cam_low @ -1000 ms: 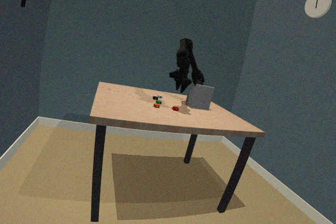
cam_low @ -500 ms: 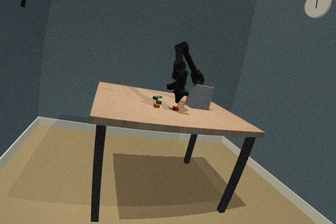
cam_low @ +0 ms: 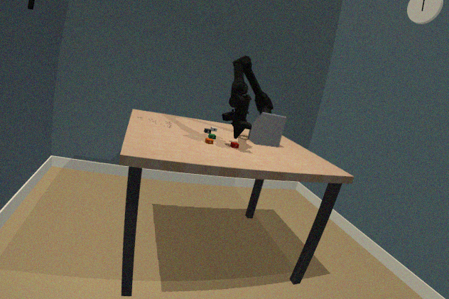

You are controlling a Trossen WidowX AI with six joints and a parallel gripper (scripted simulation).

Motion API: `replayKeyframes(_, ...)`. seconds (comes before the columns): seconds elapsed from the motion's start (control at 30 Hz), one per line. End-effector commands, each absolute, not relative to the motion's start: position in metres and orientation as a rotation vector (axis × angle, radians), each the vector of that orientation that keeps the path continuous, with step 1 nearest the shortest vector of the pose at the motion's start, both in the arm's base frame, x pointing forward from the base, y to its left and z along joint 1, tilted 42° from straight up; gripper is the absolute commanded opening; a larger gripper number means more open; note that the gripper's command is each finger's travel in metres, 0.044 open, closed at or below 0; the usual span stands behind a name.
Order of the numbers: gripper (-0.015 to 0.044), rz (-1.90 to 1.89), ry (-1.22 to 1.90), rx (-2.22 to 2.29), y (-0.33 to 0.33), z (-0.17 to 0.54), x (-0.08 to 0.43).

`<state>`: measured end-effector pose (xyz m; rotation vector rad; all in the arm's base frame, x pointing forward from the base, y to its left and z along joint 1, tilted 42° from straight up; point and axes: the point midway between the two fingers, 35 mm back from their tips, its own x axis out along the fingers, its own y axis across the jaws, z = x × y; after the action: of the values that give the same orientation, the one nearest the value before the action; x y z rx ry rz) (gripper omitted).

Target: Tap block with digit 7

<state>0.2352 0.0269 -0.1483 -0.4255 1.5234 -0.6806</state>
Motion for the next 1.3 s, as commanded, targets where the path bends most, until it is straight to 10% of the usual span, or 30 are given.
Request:
replayKeyframes(0.0, 0.002, -0.685, 1.531, -0.439, 0.02, -0.154, 0.232)
replayKeyframes(0.87, 0.002, -0.685, 1.531, -0.438, 0.028, -0.145, 0.233)
replayKeyframes(1.27, 0.0335, -0.673, 1.534, -0.439, 0.114, -0.122, 0.266)
